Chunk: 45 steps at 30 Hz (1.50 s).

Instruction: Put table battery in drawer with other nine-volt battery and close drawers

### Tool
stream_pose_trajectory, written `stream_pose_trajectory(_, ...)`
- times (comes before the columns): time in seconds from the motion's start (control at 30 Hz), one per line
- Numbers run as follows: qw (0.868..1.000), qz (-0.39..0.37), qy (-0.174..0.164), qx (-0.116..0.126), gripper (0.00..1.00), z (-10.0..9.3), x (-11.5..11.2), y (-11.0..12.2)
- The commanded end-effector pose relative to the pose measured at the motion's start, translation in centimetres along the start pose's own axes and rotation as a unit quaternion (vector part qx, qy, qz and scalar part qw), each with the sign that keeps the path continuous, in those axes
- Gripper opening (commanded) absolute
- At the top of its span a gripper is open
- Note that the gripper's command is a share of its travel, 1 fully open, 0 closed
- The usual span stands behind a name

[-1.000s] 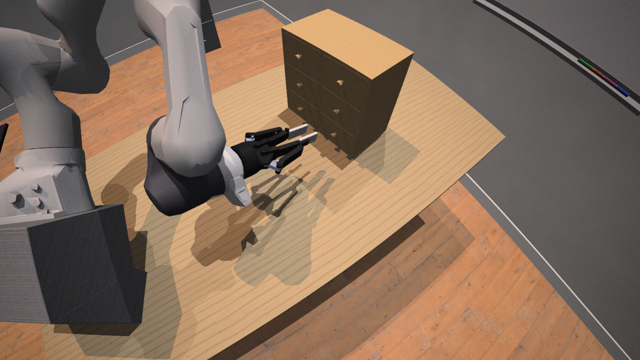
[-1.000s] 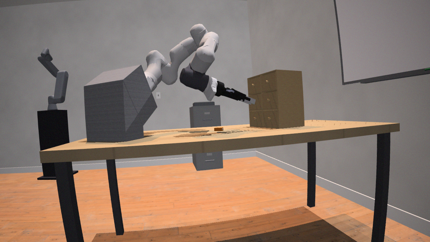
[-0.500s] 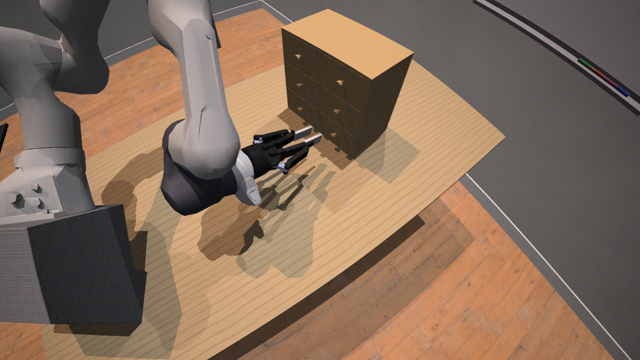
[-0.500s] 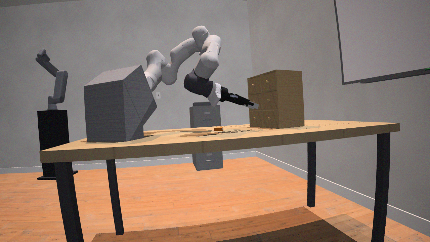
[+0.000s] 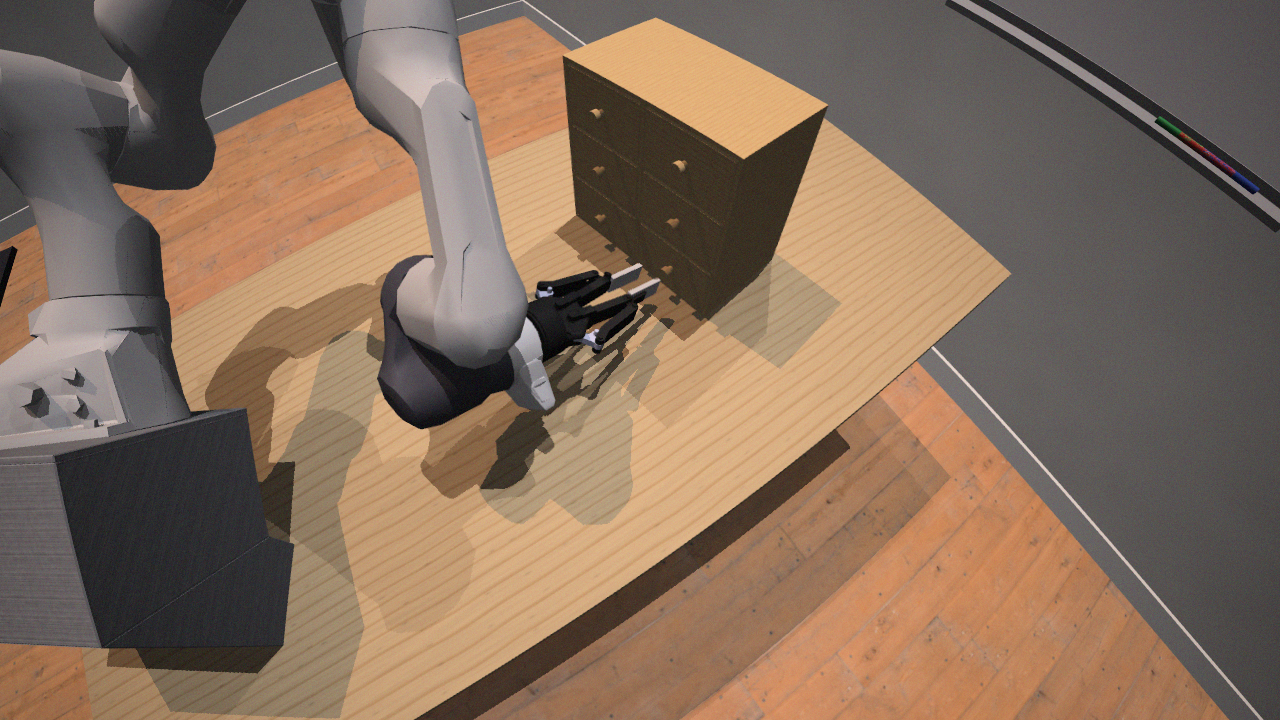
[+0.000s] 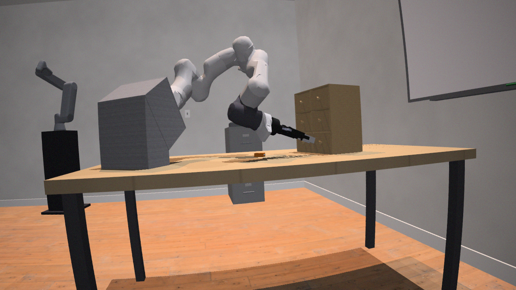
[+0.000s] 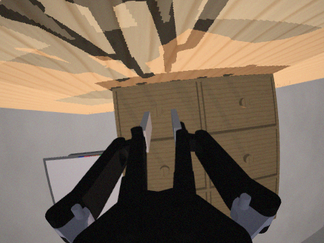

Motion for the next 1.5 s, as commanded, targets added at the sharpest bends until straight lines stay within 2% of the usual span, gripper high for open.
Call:
stream_pose_trajectory(0.0,1.0,-0.008,0.003,0.006,0.2,0.79,0.76,-0.28)
stream_pose_trajectory(1.47,1.0,-0.008,0.003,0.006,0.2,1.22,1.14,-0.47)
Point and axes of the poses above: the point where the finger pads meet when closed, its own z axis out along the fingers, its own y axis across the jaws, x = y × z, the point moved 9 cm from there along -z, back along the fingers, and after that the axes turned 6 degrees about -z, right-handed, at the moved point
